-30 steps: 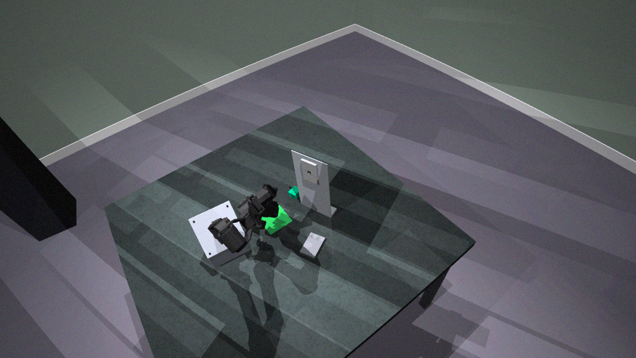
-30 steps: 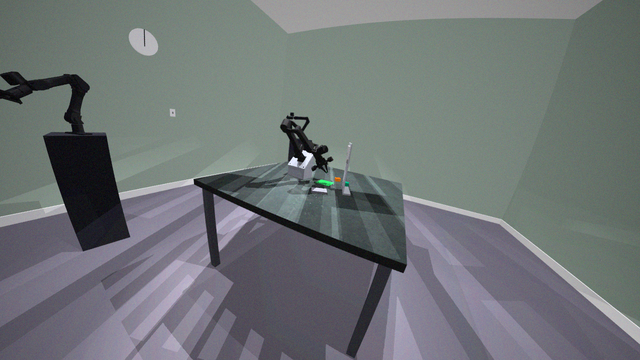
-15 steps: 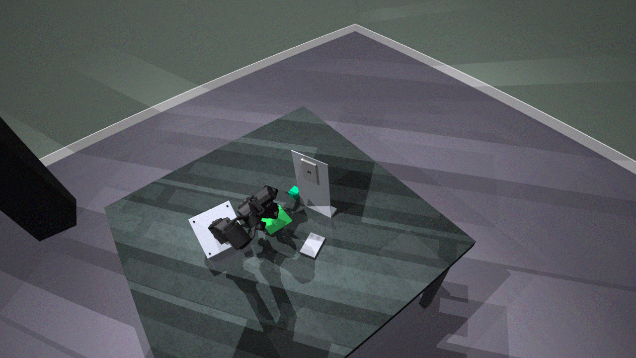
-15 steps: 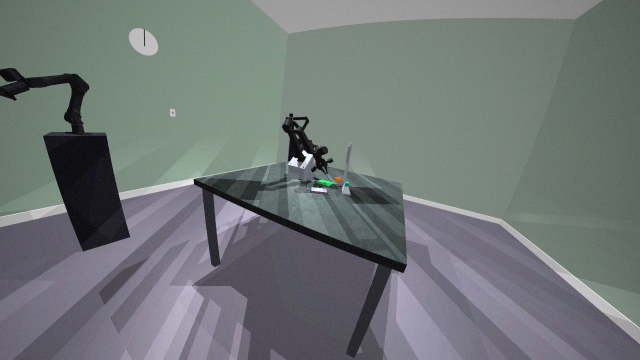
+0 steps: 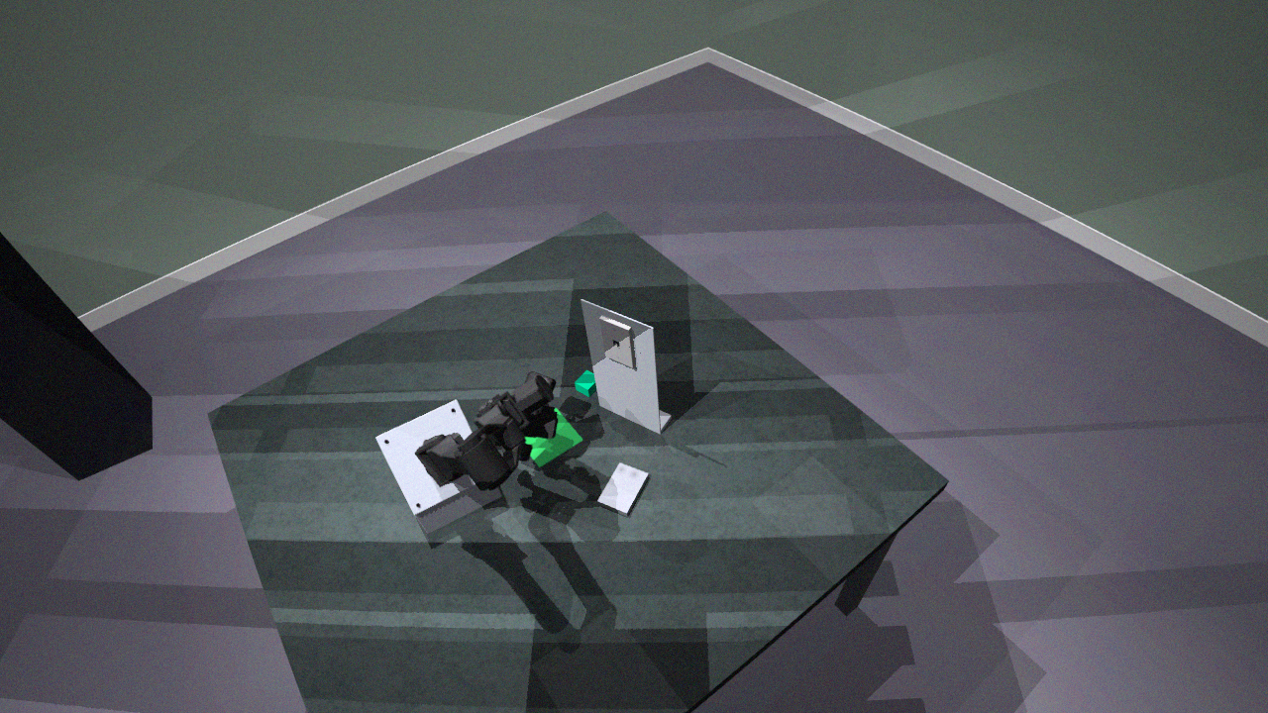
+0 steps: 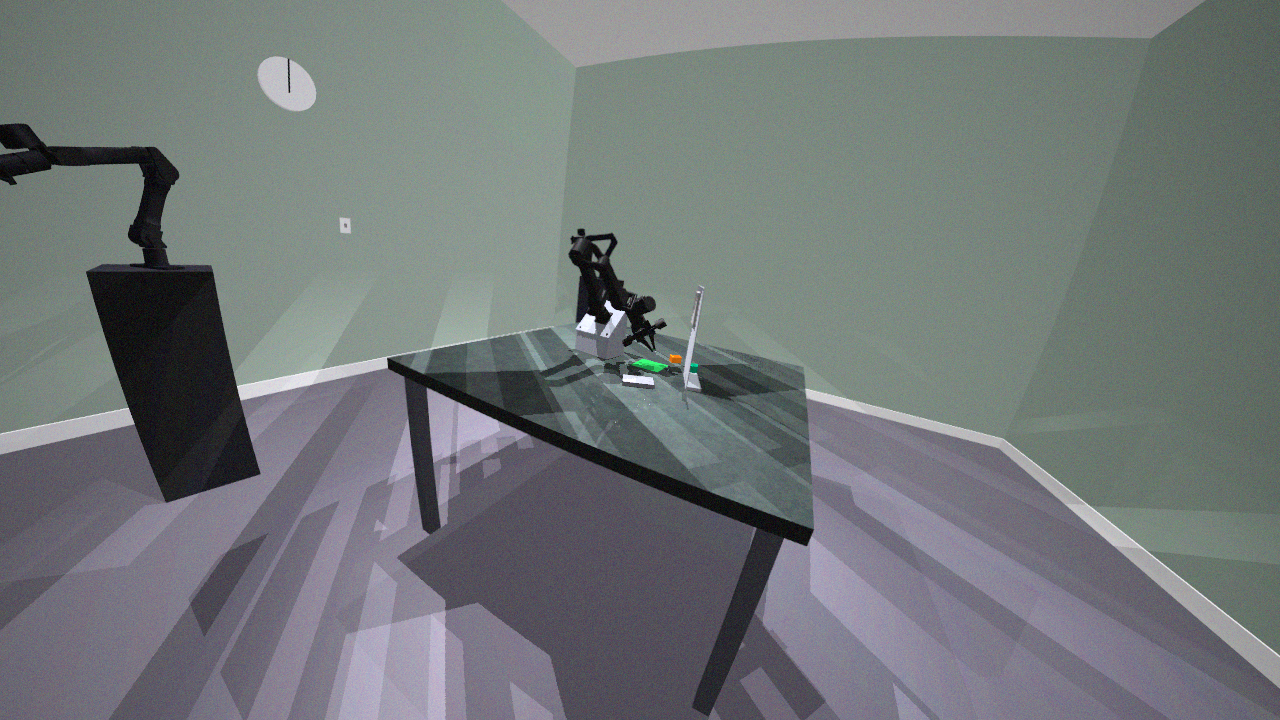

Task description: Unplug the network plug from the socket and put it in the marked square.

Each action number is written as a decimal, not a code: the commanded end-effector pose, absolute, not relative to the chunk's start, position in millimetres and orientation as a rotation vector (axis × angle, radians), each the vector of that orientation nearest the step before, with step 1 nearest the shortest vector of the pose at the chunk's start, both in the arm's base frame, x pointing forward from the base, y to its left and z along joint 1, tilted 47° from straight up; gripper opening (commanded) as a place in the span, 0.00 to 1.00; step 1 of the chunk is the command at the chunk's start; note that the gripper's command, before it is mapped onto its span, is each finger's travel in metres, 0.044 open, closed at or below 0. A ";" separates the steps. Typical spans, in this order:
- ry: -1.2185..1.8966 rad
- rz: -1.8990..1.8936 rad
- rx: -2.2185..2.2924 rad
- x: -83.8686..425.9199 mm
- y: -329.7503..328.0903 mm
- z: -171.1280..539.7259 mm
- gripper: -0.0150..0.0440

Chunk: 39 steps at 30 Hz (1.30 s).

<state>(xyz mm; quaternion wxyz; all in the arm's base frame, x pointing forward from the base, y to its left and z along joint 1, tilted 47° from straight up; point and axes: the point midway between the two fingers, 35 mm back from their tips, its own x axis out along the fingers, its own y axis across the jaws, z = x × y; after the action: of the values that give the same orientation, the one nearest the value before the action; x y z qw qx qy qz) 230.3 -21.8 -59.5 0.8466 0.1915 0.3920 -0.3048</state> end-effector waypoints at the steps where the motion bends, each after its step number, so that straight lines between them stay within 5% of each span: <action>1: 0.837 -0.641 0.399 229.3 -23.9 -63.7 0.25; 39: 0.838 -0.643 0.397 229.3 -44.0 -81.9 0.25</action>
<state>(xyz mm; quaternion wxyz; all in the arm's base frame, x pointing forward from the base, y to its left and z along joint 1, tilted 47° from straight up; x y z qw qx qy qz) 231.0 -42.5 -78.6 0.8460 0.1905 0.3926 -0.3062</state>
